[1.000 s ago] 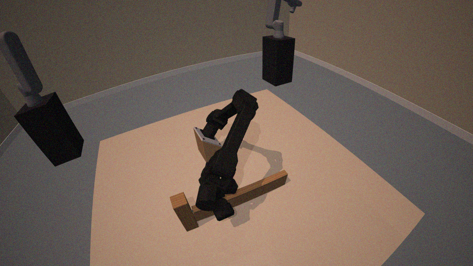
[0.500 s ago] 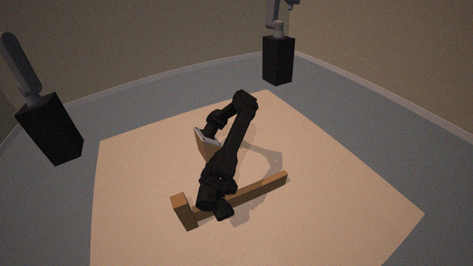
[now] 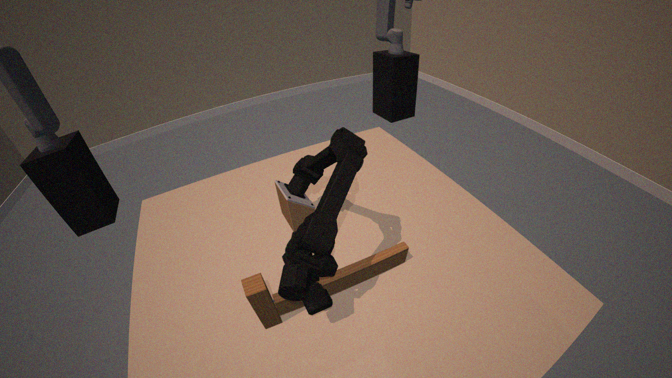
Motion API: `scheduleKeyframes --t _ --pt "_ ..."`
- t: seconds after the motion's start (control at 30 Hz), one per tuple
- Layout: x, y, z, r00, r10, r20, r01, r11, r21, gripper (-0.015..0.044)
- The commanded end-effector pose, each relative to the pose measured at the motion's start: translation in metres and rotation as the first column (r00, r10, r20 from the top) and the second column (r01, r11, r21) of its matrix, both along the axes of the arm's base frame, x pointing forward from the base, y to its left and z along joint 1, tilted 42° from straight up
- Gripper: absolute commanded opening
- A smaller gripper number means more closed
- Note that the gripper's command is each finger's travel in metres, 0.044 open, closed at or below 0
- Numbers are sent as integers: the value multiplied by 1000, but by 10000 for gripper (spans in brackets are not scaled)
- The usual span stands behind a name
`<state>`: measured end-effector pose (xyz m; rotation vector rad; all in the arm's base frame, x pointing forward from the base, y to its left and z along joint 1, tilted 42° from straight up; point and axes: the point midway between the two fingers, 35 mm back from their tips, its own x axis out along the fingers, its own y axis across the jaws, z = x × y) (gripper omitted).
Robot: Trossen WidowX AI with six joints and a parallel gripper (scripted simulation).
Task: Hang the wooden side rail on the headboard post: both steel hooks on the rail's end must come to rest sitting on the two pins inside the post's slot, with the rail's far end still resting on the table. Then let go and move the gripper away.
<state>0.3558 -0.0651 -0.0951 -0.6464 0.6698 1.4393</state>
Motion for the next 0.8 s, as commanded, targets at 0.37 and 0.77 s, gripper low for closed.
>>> scheduleKeyframes --t 0.37,0.77 --pt "0 -1 -3 1000 -4 -3 4 1000 -11 0" --pt "0 0 -5 1000 -4 -3 4 1000 -11 0"
